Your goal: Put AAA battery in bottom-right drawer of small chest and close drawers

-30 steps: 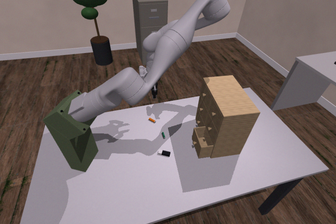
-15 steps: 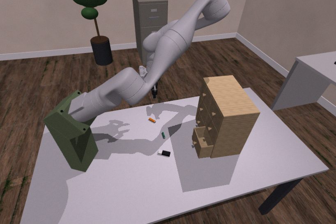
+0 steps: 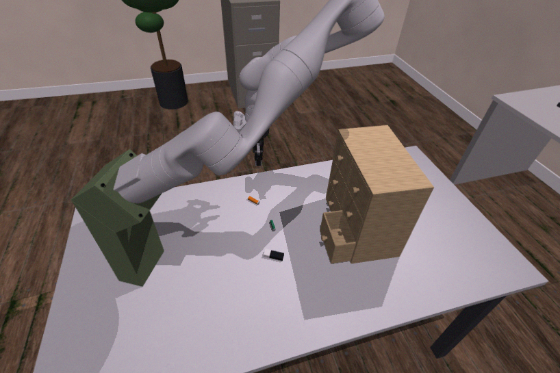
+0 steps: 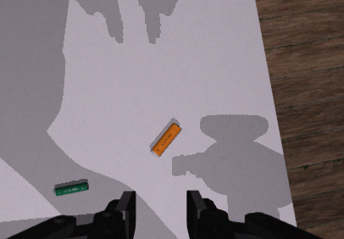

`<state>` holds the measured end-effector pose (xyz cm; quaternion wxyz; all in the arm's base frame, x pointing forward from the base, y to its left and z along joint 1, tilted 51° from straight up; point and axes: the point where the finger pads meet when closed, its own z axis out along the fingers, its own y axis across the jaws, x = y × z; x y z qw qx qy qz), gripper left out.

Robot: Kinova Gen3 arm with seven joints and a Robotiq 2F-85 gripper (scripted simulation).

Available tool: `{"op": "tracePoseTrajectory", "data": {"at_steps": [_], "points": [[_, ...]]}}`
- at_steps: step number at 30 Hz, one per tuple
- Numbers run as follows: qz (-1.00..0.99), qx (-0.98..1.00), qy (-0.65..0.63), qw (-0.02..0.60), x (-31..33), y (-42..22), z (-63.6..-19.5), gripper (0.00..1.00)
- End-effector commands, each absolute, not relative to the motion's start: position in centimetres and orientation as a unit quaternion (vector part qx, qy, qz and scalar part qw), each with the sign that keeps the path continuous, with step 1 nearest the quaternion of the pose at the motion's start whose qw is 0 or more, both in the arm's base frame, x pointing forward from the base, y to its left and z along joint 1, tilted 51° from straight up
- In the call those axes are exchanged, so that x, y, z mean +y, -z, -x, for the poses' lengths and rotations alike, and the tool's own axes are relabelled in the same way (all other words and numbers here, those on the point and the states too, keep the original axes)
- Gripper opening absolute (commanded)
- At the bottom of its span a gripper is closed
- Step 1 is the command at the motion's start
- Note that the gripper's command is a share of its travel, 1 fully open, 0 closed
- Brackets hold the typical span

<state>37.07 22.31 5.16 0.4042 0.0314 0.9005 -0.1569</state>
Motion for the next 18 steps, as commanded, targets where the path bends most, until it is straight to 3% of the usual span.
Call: {"op": "tracePoseTrajectory", "data": {"at_steps": [1,18], "points": [[-0.046,0.900,0.153,0.407,21.8,-5.1,-37.5,0.33],[-0.222,0.871,0.070,0.433,18.0,-4.6,-41.8,0.33]]}}
